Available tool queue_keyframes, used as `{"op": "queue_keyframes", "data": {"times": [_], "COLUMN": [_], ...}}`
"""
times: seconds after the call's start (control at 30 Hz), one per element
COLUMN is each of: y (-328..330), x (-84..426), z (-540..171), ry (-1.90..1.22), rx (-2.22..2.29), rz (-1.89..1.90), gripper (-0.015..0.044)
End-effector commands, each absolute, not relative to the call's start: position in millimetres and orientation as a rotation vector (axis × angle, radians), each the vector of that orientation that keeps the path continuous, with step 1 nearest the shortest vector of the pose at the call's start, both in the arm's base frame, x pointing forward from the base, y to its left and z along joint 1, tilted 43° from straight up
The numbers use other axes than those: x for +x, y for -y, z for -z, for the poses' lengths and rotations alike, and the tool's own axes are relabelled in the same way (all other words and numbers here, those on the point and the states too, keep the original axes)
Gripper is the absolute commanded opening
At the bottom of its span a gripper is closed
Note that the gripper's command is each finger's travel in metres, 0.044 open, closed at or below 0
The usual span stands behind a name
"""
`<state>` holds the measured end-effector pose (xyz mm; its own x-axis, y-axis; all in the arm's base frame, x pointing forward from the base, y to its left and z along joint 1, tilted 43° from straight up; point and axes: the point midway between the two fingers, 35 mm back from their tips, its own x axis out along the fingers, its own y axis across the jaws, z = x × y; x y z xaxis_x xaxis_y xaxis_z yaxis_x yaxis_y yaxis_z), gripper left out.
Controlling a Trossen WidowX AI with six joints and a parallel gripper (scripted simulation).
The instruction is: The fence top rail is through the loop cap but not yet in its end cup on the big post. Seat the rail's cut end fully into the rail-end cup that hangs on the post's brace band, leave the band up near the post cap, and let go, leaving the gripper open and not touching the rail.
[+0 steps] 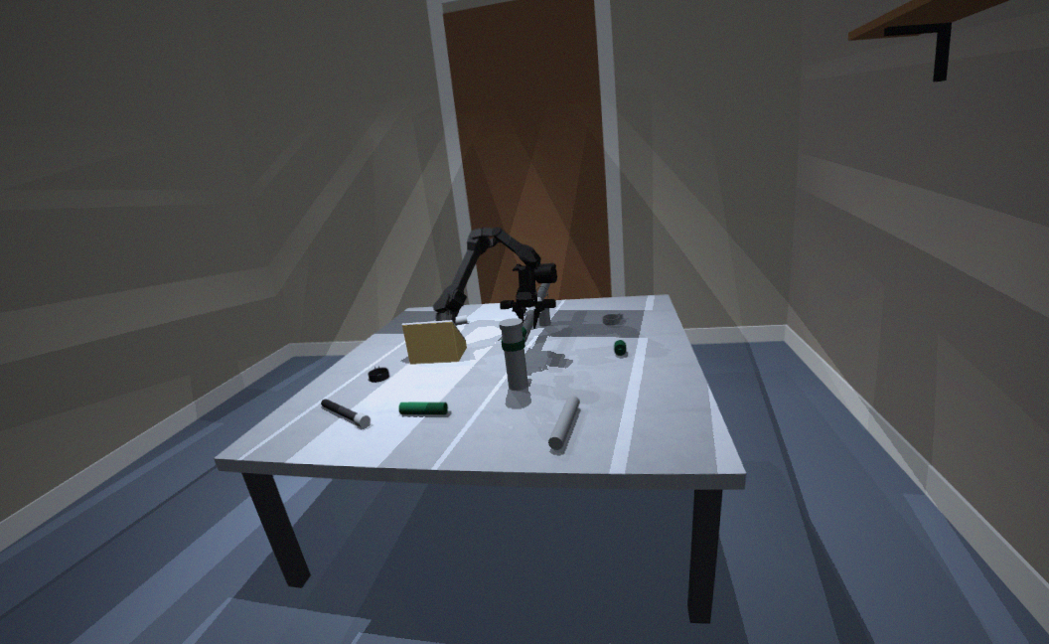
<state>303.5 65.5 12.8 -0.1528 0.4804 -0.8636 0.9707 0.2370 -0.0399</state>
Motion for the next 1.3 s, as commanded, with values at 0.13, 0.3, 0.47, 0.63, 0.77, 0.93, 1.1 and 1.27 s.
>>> {"op": "queue_keyframes", "data": {"times": [0.13, 0.3, 0.47, 0.63, 0.77, 0.93, 1.1, 1.27], "y": [-48.4, -49.8, -53.9, -53.8, -53.0, -51.6, -50.3, -49.0], "x": [310.2, 309.4, 306.7, 306.8, 307.4, 308.6, 310.1, 311.8], "z": [-26.4, -25.6, -23.1, -23.2, -23.7, -24.7, -25.6, -26.4], "ry": [-1.696, -1.702, -1.721, -1.721, -1.721, -1.721, -1.721, -1.721], "rx": [1.311, 1.314, 1.32, 1.32, 1.32, 1.32, 1.32, 1.32], "rz": [0.84, 0.841, 0.843, 0.843, 0.843, 0.843, 0.843, 0.843], "gripper": [0.0, 0.0, 0.0, 0.0, 0.0, 0.0, 0.0, 0.0]}}
